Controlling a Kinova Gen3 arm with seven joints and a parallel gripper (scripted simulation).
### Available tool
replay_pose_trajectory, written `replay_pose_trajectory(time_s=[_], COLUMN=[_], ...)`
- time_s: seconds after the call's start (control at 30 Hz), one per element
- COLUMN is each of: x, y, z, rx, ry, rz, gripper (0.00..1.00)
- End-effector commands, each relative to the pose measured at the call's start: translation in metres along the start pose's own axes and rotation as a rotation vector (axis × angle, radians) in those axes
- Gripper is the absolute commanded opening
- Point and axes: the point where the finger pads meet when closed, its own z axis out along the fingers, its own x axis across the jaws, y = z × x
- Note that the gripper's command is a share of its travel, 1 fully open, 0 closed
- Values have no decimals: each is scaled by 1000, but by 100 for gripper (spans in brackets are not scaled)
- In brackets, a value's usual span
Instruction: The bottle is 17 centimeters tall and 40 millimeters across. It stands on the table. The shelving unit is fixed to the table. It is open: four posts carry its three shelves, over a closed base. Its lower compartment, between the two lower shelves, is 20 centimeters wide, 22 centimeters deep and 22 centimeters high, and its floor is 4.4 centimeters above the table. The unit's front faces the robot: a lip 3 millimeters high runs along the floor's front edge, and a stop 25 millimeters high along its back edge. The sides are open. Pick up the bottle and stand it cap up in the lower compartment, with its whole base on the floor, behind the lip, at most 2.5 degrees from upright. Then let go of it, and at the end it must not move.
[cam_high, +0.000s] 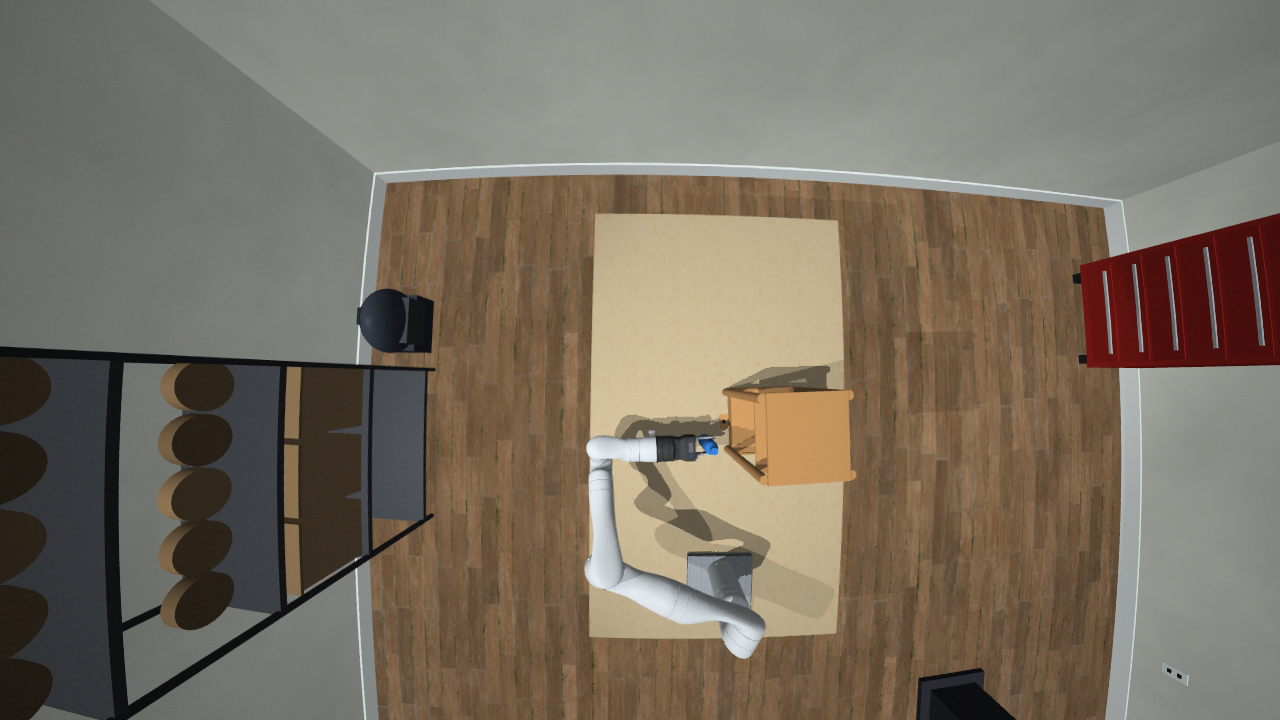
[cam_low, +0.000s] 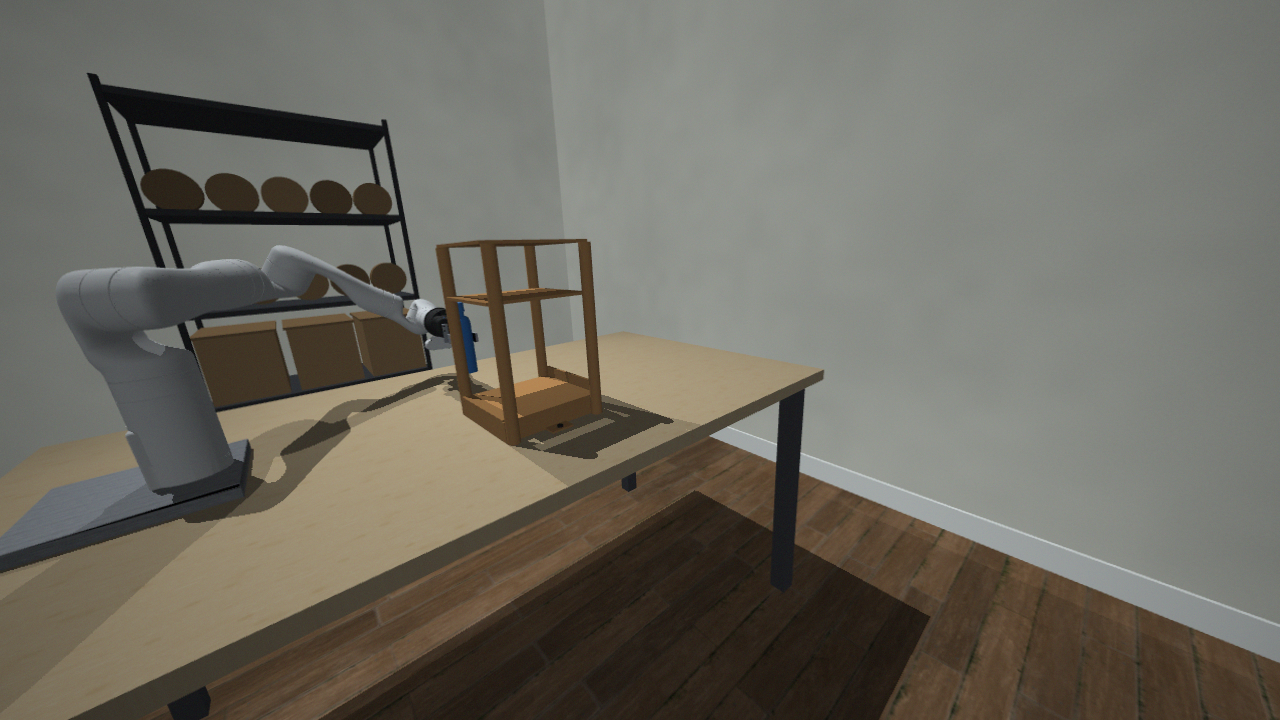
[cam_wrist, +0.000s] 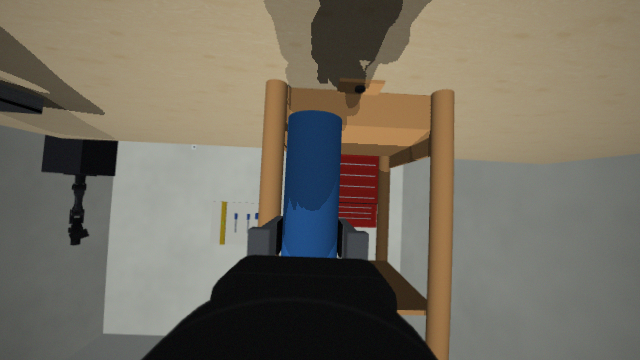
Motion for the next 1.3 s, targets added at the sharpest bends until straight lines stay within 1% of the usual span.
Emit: replay_pose_trajectory(time_s=[0.0,0.5,0.73,1.17,1.27], x=[-1,-1,3,39,43], y=[2,2,2,2,2], z=[4,7,7,8,8], rx=[0,0,0,0,0], ry=[-4,-4,-4,-4,-4], rz=[1,1,1,1,1], gripper=[0,0,0,0,0])
